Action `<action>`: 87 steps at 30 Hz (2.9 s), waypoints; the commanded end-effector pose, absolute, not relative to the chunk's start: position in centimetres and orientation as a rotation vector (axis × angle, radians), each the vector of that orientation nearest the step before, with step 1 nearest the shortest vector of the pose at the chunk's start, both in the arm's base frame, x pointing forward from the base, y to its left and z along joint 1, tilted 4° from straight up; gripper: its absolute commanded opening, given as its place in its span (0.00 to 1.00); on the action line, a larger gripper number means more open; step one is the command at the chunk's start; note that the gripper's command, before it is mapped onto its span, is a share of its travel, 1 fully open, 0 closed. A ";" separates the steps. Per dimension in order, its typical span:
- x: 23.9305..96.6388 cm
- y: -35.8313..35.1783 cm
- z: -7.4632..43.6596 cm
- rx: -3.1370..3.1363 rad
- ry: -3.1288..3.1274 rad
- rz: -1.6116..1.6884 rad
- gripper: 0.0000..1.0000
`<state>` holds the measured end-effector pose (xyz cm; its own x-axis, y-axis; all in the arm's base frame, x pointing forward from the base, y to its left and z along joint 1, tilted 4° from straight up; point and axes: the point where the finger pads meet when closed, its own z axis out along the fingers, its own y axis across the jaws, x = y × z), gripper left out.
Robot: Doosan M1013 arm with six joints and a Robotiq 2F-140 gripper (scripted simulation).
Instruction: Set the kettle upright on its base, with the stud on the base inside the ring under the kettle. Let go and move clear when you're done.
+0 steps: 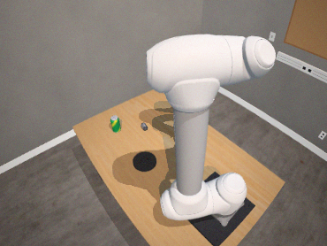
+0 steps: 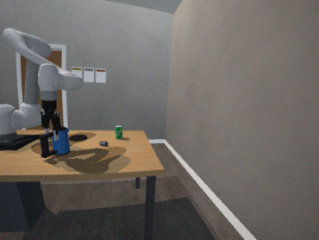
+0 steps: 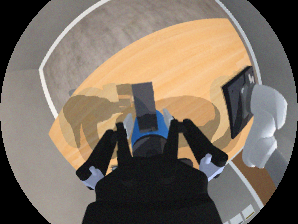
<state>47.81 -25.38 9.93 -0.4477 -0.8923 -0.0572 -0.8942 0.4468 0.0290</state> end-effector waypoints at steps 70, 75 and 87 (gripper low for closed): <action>47.8 -25.4 10.0 -1.632 2.643 0.084 0.10; 47.8 -25.4 10.1 -1.632 2.643 0.084 0.10; 47.8 -25.5 11.5 -1.632 2.643 0.084 0.10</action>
